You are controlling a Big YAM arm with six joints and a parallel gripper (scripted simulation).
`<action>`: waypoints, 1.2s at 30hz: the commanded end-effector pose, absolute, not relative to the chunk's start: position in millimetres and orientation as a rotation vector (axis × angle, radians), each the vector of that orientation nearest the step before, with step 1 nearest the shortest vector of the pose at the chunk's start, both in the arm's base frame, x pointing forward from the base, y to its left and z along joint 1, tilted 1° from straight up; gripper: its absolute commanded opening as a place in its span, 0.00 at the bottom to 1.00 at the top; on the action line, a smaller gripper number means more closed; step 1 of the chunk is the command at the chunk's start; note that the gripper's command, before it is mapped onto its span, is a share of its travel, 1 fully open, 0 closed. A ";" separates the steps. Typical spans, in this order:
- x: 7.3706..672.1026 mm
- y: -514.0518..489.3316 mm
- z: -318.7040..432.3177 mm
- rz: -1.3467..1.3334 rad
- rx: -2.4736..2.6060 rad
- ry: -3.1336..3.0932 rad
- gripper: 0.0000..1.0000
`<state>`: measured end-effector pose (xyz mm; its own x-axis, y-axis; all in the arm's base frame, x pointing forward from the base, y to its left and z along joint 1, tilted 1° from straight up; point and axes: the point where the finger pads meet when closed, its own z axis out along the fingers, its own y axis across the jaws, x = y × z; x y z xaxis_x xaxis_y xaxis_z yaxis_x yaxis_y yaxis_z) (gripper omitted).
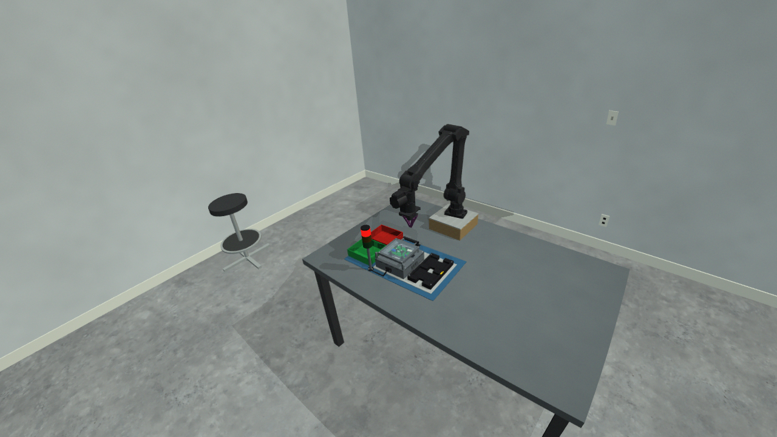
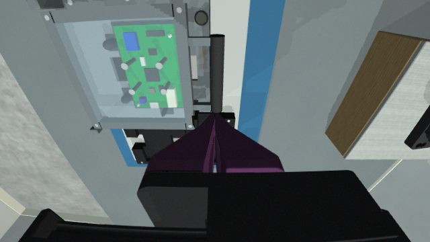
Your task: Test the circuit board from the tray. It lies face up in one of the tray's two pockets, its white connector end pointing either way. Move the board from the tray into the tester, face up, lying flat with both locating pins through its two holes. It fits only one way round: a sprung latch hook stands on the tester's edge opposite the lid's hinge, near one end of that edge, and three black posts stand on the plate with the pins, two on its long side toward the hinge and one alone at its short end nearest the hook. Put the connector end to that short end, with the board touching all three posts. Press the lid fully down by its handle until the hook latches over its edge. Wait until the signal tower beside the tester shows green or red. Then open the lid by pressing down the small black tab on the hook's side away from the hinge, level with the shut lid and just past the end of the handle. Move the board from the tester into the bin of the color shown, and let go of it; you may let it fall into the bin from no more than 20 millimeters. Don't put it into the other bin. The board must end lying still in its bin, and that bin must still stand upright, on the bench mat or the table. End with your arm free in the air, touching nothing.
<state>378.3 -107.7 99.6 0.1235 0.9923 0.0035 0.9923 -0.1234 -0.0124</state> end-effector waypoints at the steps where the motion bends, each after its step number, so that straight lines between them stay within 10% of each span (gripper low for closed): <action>1: 393.3 -111.1 113.4 -0.020 -2.357 -2.104 0.00; 36: 396.6 -112.1 121.1 -0.030 -2.364 -2.110 0.00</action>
